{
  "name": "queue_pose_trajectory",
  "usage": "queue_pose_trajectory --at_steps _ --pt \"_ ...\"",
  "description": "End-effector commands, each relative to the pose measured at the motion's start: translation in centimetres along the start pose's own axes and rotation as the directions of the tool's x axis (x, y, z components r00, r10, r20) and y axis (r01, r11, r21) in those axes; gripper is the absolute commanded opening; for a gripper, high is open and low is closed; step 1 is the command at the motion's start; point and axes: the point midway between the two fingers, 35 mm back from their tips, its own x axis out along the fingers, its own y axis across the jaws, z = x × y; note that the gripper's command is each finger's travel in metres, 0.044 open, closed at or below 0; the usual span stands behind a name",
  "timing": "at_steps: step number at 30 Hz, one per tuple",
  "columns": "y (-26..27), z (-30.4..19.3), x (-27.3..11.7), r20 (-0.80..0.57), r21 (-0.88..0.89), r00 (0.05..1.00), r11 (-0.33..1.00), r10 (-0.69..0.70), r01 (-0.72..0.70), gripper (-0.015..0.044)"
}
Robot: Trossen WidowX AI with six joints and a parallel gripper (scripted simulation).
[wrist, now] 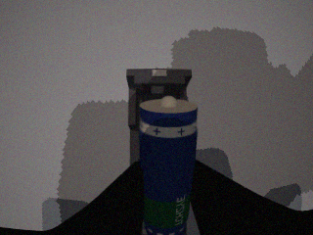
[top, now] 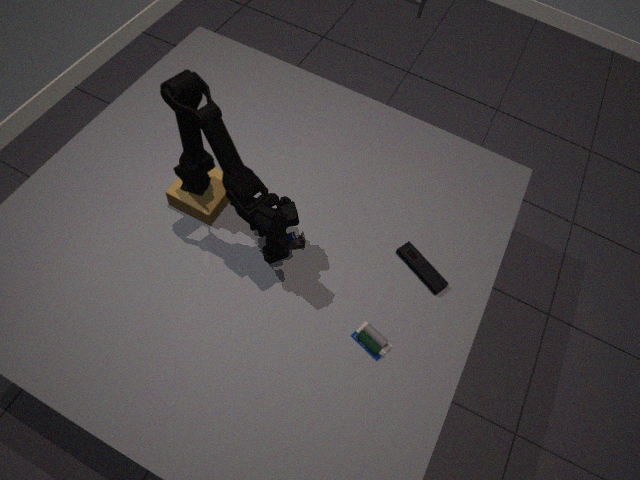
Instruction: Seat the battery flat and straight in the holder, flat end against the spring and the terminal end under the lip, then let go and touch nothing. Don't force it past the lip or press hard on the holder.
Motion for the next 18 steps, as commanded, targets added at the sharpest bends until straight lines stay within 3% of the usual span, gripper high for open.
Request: queue_pose_trajectory --at_steps 1,18 --pt "0.21 -0.7 -0.05 -0.012 0.007 1.0 1.0 0.0 0.0 0.0073" --pt "0.11 -0.46 0.59 -0.118 0.033 0.993 0.999 0.016 -0.012 0.0073"
